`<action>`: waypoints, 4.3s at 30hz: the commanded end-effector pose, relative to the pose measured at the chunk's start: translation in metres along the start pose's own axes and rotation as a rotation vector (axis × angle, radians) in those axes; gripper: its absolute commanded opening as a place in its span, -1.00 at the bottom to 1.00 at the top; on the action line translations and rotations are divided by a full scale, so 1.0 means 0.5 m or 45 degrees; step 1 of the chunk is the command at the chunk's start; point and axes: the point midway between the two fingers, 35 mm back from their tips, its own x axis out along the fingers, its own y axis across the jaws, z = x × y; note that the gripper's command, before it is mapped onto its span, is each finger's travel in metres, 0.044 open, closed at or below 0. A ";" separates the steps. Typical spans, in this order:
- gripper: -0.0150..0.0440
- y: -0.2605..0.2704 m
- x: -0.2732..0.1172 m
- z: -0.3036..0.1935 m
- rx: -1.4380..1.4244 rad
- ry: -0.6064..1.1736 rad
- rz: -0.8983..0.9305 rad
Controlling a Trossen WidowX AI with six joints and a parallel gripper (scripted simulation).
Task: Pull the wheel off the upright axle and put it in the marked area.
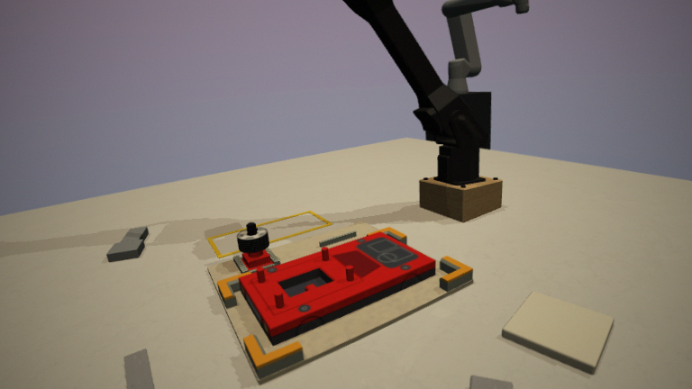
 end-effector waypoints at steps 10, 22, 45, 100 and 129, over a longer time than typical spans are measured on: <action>0.53 -0.008 -0.048 0.204 0.768 -0.456 0.258; 0.53 -0.051 -0.229 0.436 1.630 -0.883 1.002; 0.53 -0.146 -0.667 0.553 2.000 -0.566 2.830; 0.53 -0.163 -0.946 0.600 1.631 0.059 3.449; -0.49 -0.166 -0.933 0.592 1.643 0.052 3.446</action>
